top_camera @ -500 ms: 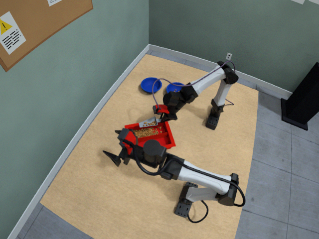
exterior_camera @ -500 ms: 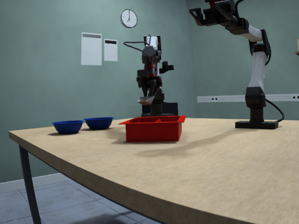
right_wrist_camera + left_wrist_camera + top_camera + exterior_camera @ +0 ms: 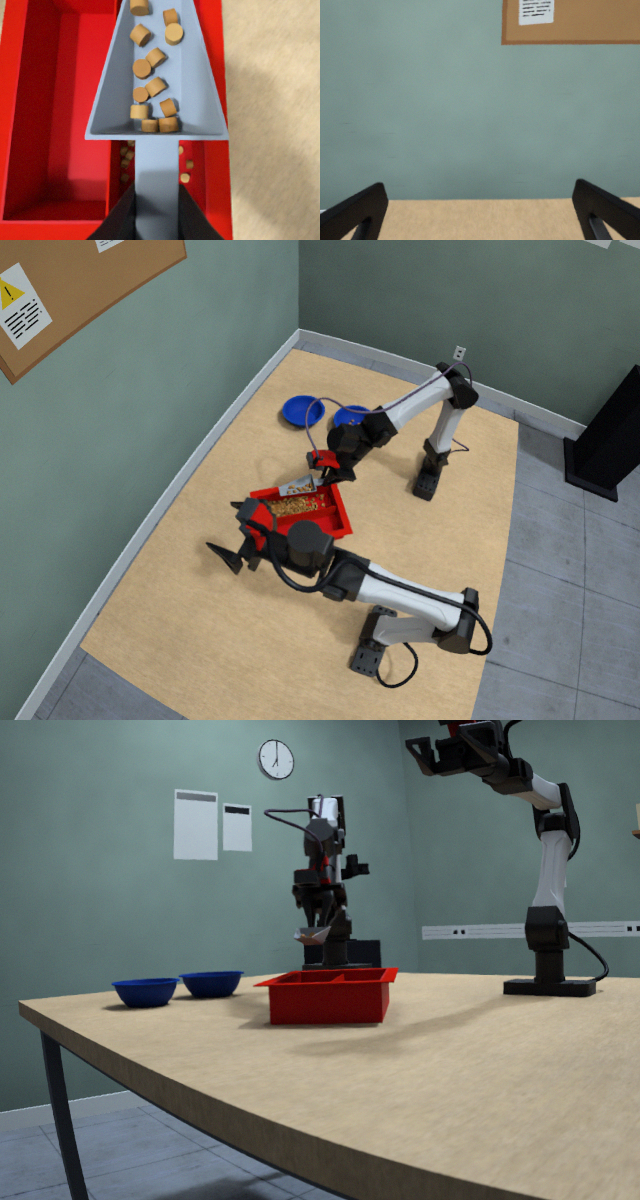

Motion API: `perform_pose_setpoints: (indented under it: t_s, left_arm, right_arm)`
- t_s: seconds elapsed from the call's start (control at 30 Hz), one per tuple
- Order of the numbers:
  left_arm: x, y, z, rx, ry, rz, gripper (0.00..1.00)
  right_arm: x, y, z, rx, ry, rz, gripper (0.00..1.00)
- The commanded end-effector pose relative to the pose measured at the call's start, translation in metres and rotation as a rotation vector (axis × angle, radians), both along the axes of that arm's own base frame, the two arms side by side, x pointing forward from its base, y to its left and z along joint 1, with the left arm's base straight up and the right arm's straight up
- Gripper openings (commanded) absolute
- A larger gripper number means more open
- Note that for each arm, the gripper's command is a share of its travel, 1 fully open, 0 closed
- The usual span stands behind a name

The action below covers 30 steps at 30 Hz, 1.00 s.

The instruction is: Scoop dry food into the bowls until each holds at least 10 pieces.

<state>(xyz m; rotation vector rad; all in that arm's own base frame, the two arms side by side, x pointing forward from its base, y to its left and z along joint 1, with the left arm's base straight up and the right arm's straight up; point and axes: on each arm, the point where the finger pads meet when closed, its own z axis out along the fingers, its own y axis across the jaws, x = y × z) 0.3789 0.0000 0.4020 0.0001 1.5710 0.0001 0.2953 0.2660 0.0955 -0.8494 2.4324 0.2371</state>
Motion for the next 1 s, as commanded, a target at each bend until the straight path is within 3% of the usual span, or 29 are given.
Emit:
perform_pose_setpoints:
  t_s: [0.0,0.9,0.97]
  left_arm:
    - [-0.002,0.0,0.006,-0.001,-0.016,0.0,1.0]
    - [-0.004,0.0,0.016,-0.001,-0.04,0.0,1.0]
    - [-0.004,0.0,0.016,-0.001,-0.04,0.0,1.0]
  right_arm:
    - [0.002,0.002,0.006,0.011,-0.014,0.0,0.01]
    - [0.005,0.005,0.014,0.03,-0.033,-0.001,0.0]
    - [-0.001,-0.015,0.004,-0.007,-0.002,-0.053,0.0]
